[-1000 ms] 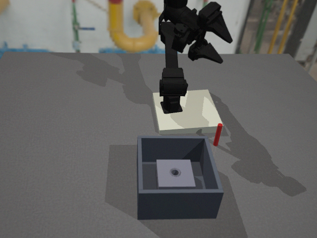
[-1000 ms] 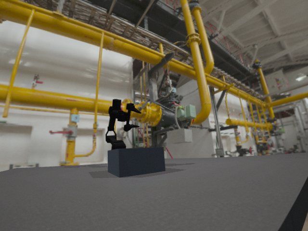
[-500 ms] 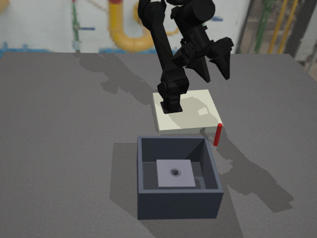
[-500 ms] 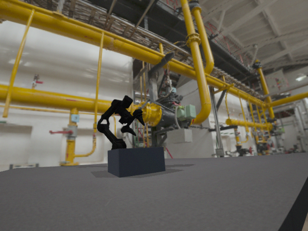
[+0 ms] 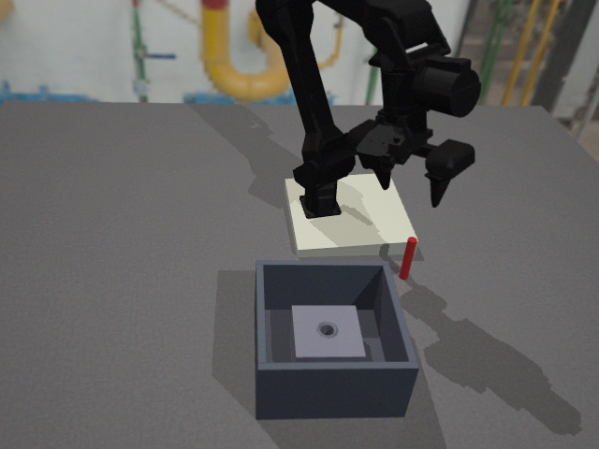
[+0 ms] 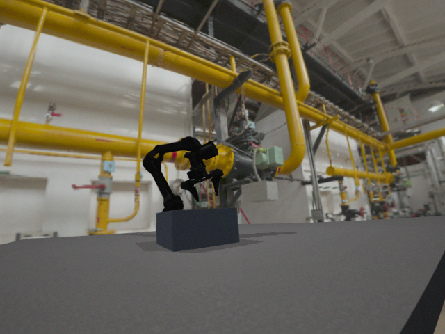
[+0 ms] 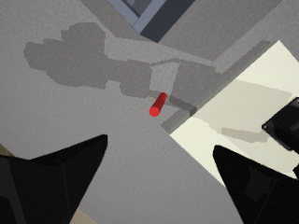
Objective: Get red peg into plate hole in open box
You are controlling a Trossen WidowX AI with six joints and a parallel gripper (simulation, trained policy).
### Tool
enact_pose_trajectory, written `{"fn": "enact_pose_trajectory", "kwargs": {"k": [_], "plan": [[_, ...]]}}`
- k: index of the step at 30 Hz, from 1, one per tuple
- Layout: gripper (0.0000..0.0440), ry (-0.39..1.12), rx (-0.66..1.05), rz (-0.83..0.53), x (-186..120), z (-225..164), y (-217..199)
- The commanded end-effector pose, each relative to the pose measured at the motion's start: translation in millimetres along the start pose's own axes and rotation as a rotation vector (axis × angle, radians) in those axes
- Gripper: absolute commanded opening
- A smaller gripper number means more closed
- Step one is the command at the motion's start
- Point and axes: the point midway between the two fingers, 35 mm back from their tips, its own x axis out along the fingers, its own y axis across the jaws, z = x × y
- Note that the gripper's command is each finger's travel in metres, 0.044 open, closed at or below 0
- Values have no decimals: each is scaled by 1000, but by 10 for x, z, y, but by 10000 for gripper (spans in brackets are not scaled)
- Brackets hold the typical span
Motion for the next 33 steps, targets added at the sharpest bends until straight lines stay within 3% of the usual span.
{"fn": "enact_pose_trajectory", "kwargs": {"k": [1,13,27,29,33], "plan": [[440,-35,-48,-70,152,-15,86],[440,-84,-166,-193,659,-47,157],[438,-141,-237,-224,1249,23,111],[420,-146,-245,-231,1312,39,91],[321,-148,-252,-255,1427,58,34]]}}
